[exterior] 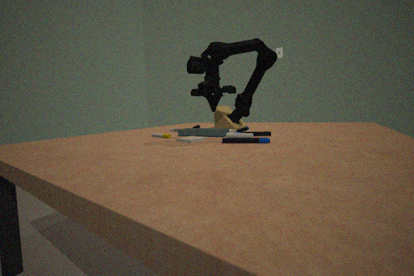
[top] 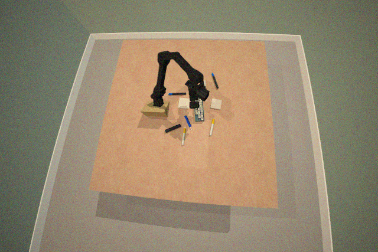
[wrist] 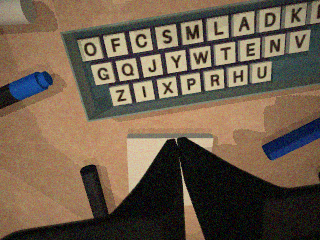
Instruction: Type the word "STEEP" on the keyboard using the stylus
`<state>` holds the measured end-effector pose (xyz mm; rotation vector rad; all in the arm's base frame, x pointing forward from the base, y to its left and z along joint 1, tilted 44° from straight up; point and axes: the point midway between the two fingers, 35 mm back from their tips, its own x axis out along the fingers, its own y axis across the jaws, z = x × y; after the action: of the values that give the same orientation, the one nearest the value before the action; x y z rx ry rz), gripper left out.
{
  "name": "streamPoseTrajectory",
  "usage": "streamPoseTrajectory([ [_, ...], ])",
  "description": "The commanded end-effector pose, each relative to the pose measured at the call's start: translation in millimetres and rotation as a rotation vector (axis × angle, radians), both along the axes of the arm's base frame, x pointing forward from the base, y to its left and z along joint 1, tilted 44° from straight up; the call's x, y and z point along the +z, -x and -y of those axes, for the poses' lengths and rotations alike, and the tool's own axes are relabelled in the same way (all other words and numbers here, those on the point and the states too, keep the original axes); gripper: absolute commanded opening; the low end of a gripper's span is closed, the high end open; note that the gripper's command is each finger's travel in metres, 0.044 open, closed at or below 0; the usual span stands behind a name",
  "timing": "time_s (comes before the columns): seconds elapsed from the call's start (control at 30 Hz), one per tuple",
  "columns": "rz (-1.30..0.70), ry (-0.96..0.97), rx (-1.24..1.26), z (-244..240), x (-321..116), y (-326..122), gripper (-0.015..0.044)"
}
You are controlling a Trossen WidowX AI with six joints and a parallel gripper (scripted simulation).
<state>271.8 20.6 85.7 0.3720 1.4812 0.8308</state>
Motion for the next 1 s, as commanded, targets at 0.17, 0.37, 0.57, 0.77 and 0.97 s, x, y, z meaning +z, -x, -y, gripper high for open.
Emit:
streamPoseTrajectory([
  [0.17, -0.006, 0.006, -0.012, 1, -2, 0, 0.0079],
  [0.37, -0.2, 0.19, -0.452, 39, -63, 6, 0.015],
  [0.57, -0.376, 0.315, -1.033, 79, -118, 22, 0.015],
  [0.77, -0.41, 0.326, -1.181, 87, -127, 26, 0.015],
  [0.97, -0.41, 0.326, -1.181, 87, -127, 26, 0.015],
])
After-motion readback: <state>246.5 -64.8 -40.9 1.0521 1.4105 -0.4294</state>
